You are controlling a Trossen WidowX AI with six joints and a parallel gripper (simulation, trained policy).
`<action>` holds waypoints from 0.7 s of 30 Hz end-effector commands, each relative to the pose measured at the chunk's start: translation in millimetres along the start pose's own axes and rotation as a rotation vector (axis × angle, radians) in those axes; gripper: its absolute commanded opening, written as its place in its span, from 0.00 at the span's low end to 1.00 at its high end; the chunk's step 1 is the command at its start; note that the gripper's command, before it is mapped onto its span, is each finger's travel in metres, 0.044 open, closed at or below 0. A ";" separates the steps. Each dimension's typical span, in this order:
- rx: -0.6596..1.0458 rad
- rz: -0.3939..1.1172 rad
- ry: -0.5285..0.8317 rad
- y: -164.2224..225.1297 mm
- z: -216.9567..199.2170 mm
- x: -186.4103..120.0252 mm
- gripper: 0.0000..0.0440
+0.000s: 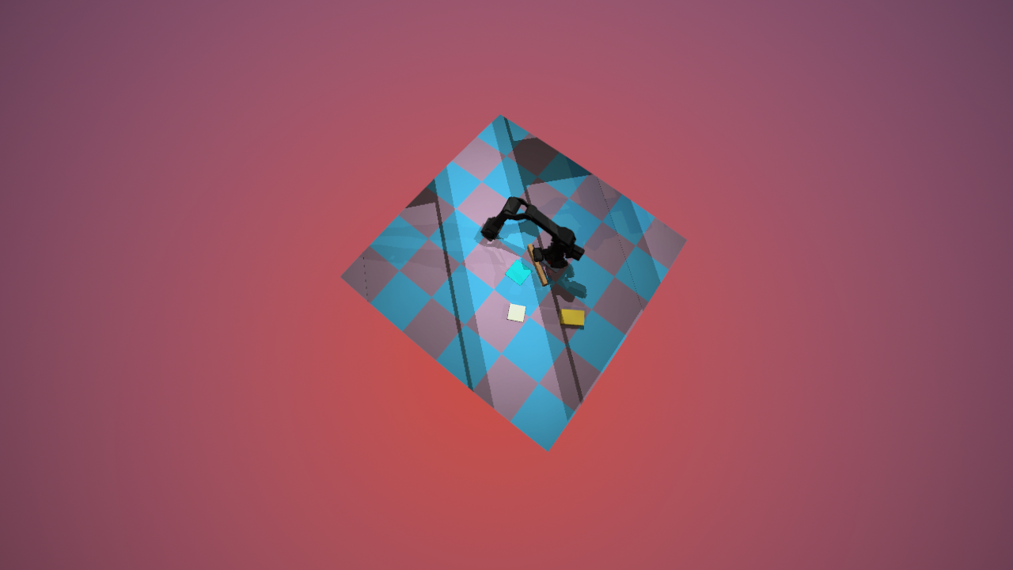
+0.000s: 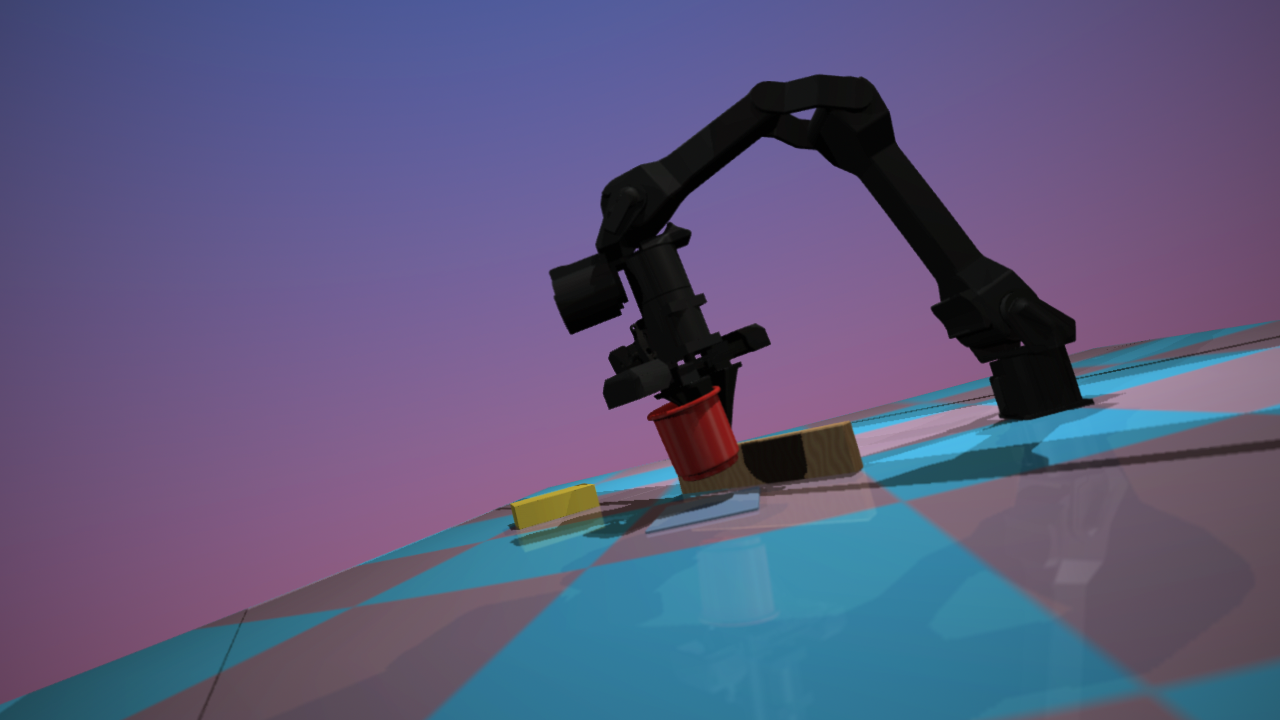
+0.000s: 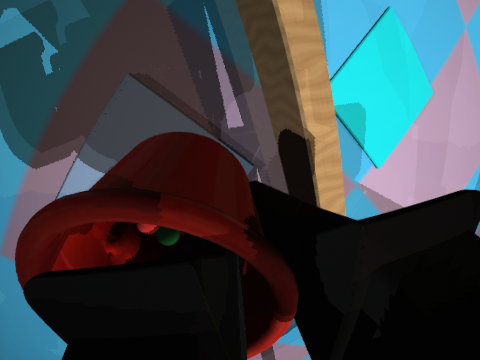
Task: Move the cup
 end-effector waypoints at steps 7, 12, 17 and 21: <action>0.081 -0.021 -0.047 -5.2 -17.7 -31.3 0.00; 0.124 -0.036 -0.067 -10.9 -28.1 -41.8 0.00; 0.162 -0.053 -0.085 -17.3 -39.4 -47.7 0.00; 0.192 -0.066 -0.098 -22.2 -49.1 -50.7 0.00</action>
Point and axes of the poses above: the point midway between the two fingers, 35 mm back from their tips, its own x axis out along the fingers, its own z axis across the jaws, y = z × x, the point moved 4 cm from there along -x, back along the fingers, and after that the axes turned 8 degrees about -x, right-handed, at the moved point
